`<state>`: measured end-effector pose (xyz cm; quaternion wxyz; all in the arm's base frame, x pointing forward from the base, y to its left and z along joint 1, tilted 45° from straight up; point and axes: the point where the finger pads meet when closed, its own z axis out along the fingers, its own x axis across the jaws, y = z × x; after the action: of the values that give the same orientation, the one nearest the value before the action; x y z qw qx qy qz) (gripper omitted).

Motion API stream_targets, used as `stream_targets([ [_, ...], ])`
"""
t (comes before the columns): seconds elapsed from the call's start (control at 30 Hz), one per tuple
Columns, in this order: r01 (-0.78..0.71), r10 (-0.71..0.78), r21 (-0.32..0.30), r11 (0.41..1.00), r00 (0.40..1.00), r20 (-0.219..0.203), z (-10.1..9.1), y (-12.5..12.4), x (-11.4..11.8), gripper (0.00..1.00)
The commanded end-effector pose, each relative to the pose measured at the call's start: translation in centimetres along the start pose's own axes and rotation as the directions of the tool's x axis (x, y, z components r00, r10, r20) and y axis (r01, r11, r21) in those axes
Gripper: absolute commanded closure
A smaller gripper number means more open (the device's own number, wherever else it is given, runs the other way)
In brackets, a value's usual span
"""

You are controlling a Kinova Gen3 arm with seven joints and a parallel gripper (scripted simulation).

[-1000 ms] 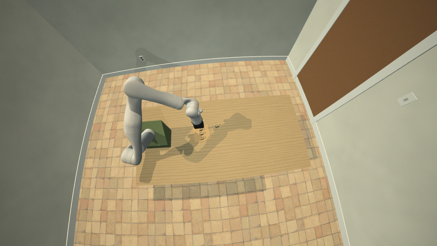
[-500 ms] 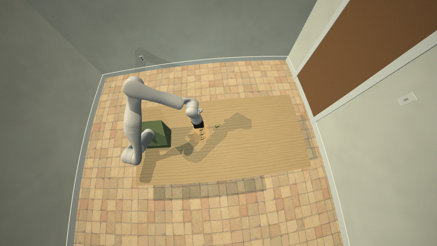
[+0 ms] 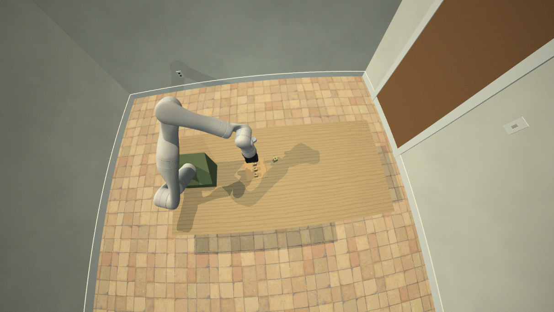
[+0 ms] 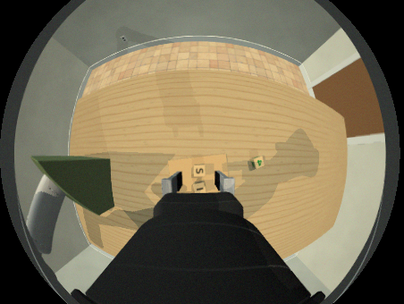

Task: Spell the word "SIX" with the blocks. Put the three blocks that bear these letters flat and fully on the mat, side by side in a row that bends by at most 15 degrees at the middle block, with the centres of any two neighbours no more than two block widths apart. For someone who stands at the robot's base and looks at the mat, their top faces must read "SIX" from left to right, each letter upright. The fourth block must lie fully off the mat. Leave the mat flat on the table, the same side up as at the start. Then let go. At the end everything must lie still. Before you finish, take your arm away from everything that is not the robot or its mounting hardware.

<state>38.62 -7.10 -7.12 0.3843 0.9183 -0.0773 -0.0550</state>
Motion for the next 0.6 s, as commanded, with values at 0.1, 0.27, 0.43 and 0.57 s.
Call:
stream_targets([
  [0.1,0.002,-0.002,0.004,1.0,1.0,-0.007,-2.4,-0.2,0.2,0.0],
  [0.27,0.002,-0.002,0.004,1.0,1.0,-0.007,-5.0,-0.2,0.1,0.0],
  [0.43,0.002,-0.002,0.004,1.0,1.0,-0.007,-6.5,-0.2,0.1,0.0],
  [0.57,0.002,-0.002,0.004,1.0,1.0,-0.007,-7.8,-0.2,0.1,0.0],
])
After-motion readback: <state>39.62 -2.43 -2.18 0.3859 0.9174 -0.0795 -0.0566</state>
